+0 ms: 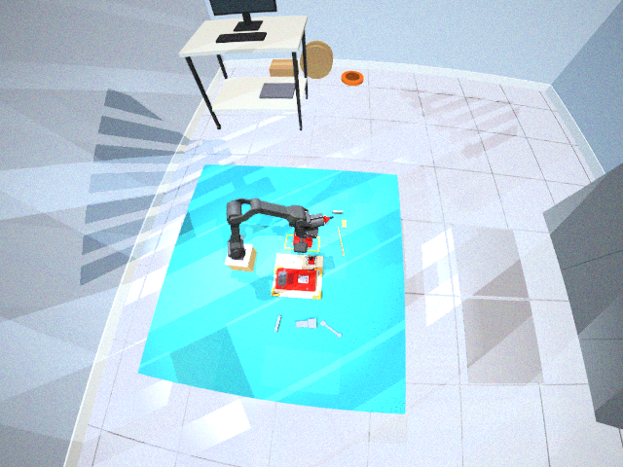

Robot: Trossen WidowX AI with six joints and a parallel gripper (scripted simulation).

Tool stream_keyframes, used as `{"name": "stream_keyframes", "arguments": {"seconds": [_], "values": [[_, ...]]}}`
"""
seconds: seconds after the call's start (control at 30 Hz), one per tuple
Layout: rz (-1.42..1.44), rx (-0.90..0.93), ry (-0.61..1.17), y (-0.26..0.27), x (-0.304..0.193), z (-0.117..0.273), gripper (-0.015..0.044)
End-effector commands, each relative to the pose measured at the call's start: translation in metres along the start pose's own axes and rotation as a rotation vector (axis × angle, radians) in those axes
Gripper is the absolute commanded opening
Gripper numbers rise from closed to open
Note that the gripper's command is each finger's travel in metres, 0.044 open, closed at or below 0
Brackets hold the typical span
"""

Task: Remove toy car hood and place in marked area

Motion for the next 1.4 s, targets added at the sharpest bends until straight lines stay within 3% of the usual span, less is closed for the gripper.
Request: {"name": "stream_keyframes", "arguments": {"seconds": [0.0,1.37], "values": [[0.0,-0.001,0.002,0.015,-0.003,0.001,0.0],[0.0,0.001,0.002,0.029,-0.004,-0.023,0.0]]}}
Point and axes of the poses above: the point midway between the two fingers, 35 mm back from their tips, its own z axis back along the fingers, its own y axis across the jaws, x = y × z, the point moved 5 cm from there along z, back along the fingers, and after that the axes turned 14 degrees about z, right-handed, at the moved point
